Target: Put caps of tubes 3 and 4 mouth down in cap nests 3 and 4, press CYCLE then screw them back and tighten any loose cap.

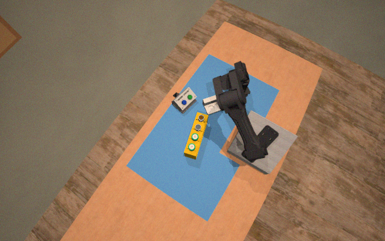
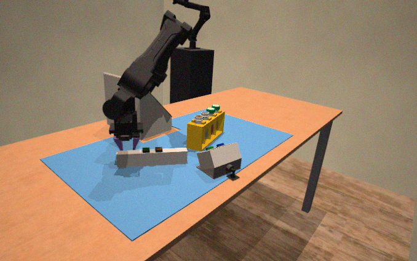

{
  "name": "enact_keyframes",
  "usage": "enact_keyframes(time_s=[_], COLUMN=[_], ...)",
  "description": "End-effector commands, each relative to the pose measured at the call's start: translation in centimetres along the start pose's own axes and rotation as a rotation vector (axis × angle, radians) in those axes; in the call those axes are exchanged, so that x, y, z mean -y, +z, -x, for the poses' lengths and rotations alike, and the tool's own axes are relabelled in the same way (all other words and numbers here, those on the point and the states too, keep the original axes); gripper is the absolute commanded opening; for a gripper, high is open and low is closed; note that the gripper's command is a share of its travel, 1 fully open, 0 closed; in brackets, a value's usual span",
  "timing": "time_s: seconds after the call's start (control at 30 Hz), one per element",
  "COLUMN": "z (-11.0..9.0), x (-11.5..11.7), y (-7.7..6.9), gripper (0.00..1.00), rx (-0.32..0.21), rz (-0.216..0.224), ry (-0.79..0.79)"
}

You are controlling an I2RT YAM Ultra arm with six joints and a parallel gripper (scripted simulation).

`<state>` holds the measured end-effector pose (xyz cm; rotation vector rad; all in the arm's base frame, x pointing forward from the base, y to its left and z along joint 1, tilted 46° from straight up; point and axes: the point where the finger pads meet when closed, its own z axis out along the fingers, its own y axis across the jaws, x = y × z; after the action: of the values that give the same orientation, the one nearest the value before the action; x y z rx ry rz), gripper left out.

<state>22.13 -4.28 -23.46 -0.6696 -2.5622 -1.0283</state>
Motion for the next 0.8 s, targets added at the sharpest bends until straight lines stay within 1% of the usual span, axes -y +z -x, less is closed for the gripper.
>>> enact_keyframes(time_s=[0.0,0.1,0.13,0.6,0.77], z=[0.3,0.2,0.2,0.2,0.2], x=[0.0,0.0,0.0,0.0,0.0], y=[-0.3,-0.3,-0.3,-0.3,-2.8], gripper=[0.0,0.0,0.47,0.47,0.47], rx=[0.011,0.011,0.011,0.011,0.011], rz=[0.0,0.0,0.0,0.0,0.0], ry=[0.002,0.002,0.002,0.002,0.002])
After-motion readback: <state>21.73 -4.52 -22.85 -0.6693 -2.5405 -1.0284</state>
